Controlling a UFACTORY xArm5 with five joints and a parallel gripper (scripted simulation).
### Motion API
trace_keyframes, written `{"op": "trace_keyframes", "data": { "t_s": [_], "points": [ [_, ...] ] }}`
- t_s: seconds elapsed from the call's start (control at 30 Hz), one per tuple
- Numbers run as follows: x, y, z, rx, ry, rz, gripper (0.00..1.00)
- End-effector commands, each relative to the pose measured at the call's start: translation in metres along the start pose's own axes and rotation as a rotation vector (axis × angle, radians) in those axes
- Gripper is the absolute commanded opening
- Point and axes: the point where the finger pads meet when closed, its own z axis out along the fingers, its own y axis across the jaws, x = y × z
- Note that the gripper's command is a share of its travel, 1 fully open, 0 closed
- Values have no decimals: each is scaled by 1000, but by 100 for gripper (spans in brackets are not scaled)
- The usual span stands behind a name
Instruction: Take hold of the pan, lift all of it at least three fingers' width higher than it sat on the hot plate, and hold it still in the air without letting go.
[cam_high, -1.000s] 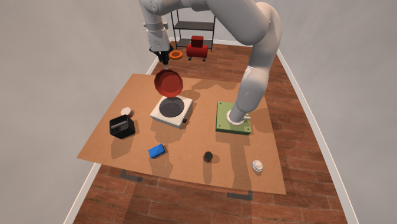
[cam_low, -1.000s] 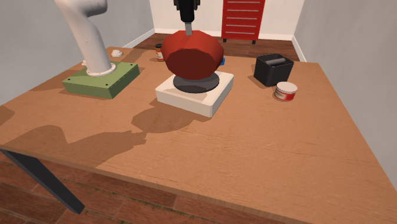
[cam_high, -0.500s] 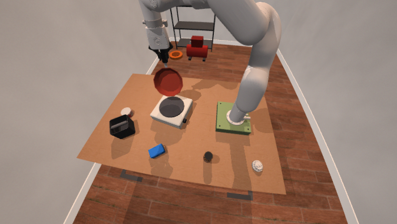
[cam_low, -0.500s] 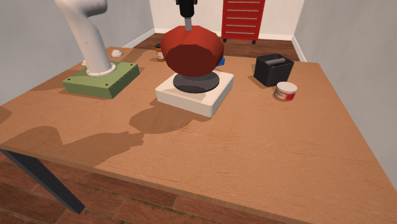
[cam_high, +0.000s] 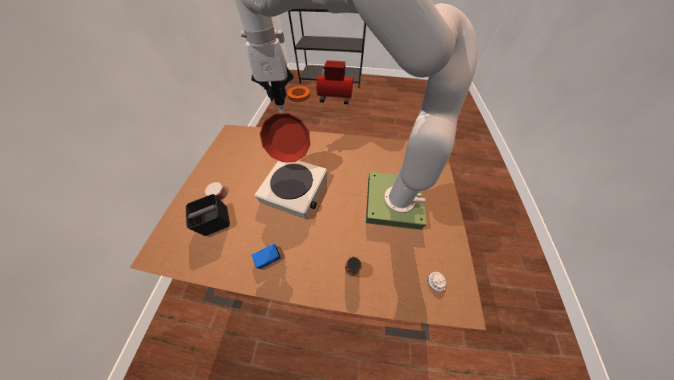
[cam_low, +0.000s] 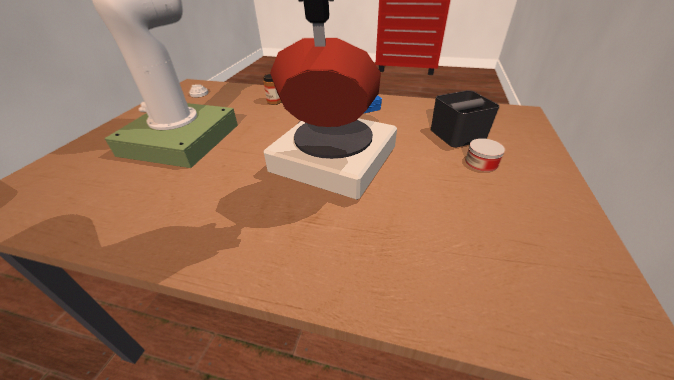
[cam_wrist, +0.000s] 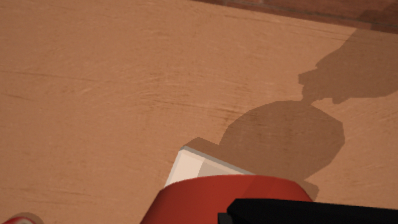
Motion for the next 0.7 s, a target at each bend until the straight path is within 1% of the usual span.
{"op": "trace_keyframes", "data": {
  "t_s": [0.0, 0.67],
  "points": [
    [0, -1, -4, 5, 3, 0, 0],
    [0, 0, -8, 5, 3, 0, 0]
  ]
}}
